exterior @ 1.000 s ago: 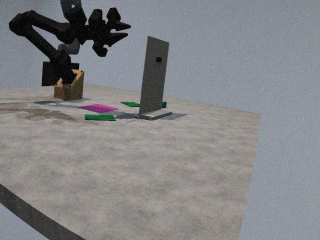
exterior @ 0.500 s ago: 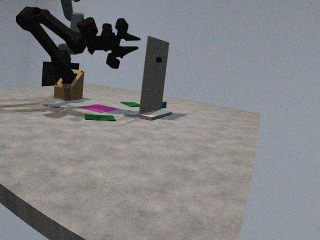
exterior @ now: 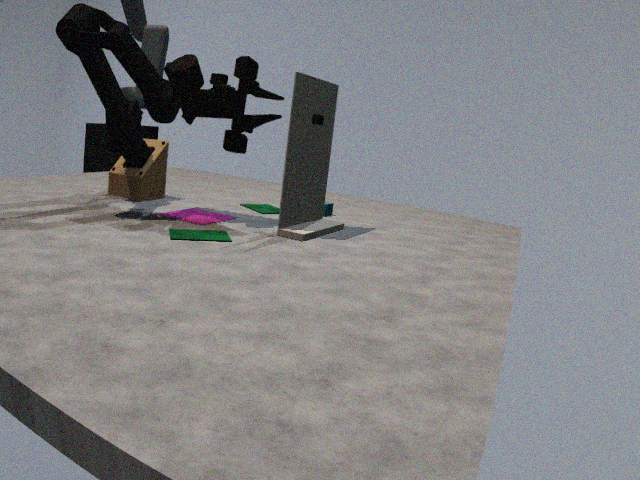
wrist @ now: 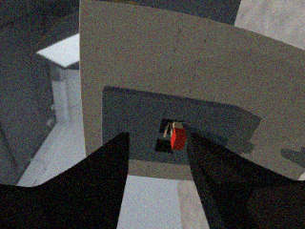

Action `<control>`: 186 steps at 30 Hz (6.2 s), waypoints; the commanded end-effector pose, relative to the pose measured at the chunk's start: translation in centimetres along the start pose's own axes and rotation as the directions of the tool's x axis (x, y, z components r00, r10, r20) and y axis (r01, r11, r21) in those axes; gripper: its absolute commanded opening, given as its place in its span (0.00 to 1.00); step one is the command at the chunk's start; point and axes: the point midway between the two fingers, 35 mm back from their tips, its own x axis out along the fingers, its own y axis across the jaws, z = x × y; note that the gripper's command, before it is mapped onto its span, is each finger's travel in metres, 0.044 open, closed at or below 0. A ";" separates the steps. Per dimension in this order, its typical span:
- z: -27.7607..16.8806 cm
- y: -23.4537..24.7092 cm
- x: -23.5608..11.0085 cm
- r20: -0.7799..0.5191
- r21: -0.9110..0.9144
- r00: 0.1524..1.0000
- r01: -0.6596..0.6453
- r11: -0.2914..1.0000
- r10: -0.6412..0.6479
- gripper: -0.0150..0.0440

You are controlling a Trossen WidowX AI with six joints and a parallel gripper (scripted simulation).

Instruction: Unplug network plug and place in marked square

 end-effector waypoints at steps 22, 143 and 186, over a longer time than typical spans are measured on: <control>-2.7 -1.5 0.4 -0.030 0.122 0.999 0.017 0.992 -0.013 0.52; -2.9 -1.5 0.3 -0.030 0.120 0.999 0.017 0.993 -0.014 0.25; -3.6 -1.2 -1.8 -0.031 0.116 0.999 0.020 0.993 -0.017 0.25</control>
